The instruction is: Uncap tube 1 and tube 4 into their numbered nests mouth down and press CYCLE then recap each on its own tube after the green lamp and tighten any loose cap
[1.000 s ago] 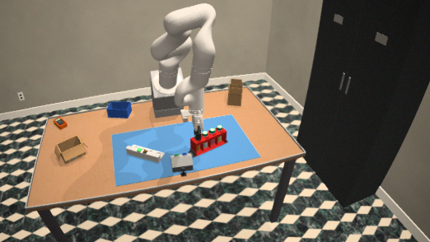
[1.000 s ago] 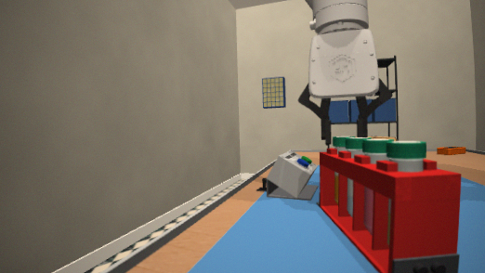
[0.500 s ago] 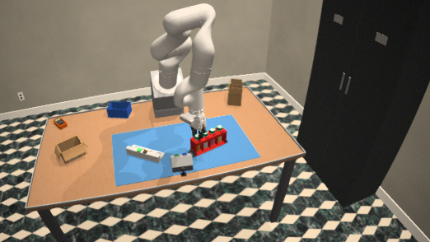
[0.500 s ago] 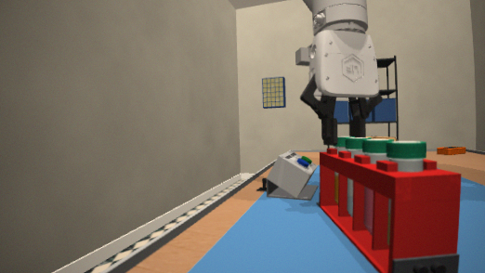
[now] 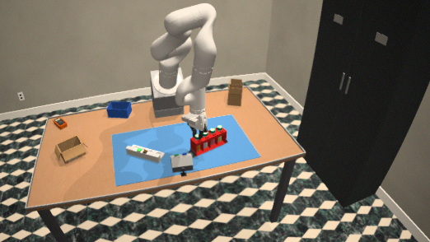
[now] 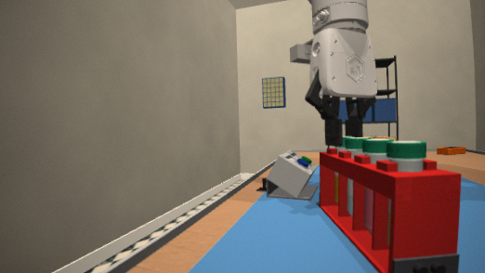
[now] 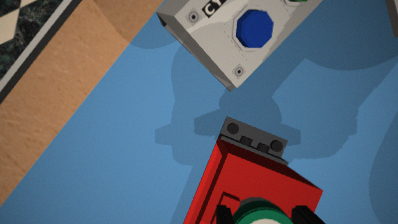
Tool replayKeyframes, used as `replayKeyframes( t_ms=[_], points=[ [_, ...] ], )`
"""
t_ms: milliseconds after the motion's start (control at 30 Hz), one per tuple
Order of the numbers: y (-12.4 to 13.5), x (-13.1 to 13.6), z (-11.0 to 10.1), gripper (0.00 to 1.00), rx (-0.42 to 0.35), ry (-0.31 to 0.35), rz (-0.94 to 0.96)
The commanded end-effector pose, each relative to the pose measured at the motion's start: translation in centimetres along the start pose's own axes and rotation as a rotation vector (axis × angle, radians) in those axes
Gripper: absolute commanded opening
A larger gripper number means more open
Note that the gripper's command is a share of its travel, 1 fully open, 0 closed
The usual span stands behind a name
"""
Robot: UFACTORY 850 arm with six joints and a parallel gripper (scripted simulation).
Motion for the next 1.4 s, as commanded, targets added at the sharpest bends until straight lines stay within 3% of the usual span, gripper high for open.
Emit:
replayKeyframes(
  t_ms=[0,200,800,1133,1167,1367],
  points=[
    [-0.02,-0.03,-0.01,0.0,0.002,0.0,-0.001],
    [-0.01,-0.03,-0.01,0.0,0.002,0.0,-0.001],
    [-0.01,-0.04,0.04,0.0,0.003,-0.001,0.749],
    [-0.01,-0.04,0.04,0.0,0.003,-0.001,0.756],
    [-0.01,-0.04,0.04,0.46,0.003,-0.001,0.756],
    [-0.01,-0.03,0.05,0.46,0.003,-0.001,0.756]
  ],
)
Point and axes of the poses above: the point where the finger pads meet when closed, its own z axis out along the fingers, its own x axis across the jaws, y = z × x, the point moved 2 cm from there along -z, back along the fingers, and after that the axes turned 13 degrees about z, right-handed, at the moved point
